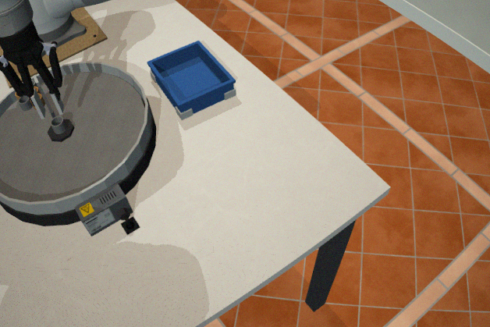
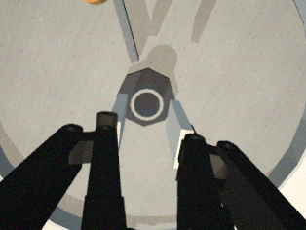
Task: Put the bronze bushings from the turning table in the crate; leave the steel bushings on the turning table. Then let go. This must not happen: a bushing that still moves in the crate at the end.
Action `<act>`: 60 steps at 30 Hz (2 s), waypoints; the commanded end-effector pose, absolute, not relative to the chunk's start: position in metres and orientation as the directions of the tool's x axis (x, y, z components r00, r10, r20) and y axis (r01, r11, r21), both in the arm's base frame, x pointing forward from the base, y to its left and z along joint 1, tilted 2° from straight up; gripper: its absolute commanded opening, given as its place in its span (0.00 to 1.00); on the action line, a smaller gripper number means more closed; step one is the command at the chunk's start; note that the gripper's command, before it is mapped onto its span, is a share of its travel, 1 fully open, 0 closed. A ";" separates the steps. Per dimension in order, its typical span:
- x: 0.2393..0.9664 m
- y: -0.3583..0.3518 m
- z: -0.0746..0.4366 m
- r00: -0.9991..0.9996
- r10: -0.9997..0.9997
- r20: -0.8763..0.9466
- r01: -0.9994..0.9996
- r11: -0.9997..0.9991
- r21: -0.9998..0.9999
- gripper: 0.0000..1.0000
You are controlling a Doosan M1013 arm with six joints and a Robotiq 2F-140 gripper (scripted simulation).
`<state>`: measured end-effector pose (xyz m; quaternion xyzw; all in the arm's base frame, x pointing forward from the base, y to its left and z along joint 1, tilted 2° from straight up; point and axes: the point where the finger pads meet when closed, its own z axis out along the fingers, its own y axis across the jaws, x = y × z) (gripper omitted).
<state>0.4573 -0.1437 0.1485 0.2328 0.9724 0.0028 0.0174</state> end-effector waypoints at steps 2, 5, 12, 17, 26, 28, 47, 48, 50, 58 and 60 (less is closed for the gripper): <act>0.457 -0.144 0.149 -0.891 0.453 -0.033 0.453 0.892 0.014 0.24; 0.457 -0.144 0.149 -0.891 0.453 -0.033 0.453 0.892 0.014 0.24; 0.457 -0.144 0.149 -0.891 0.453 -0.033 0.453 0.892 0.014 0.24; 0.457 -0.144 0.149 -0.891 0.453 -0.033 0.453 0.892 0.014 0.24; 0.457 -0.144 0.149 -0.891 0.453 -0.033 0.453 0.892 0.014 0.24; 0.457 -0.144 0.149 -0.891 0.453 -0.033 0.453 0.892 0.014 0.24; 0.332 -0.178 0.146 -0.877 -0.078 0.475 -0.123 0.990 -0.064 0.06; 0.323 -0.181 0.146 -0.854 -0.113 0.508 -0.165 0.985 -0.058 0.06; 0.305 -0.186 0.145 -0.801 -0.181 0.571 -0.248 0.968 -0.040 0.06; 0.291 -0.190 0.145 -0.751 -0.232 0.618 -0.311 0.950 -0.021 0.06; 0.291 -0.190 0.145 -0.751 -0.232 0.618 -0.311 0.950 -0.021 0.06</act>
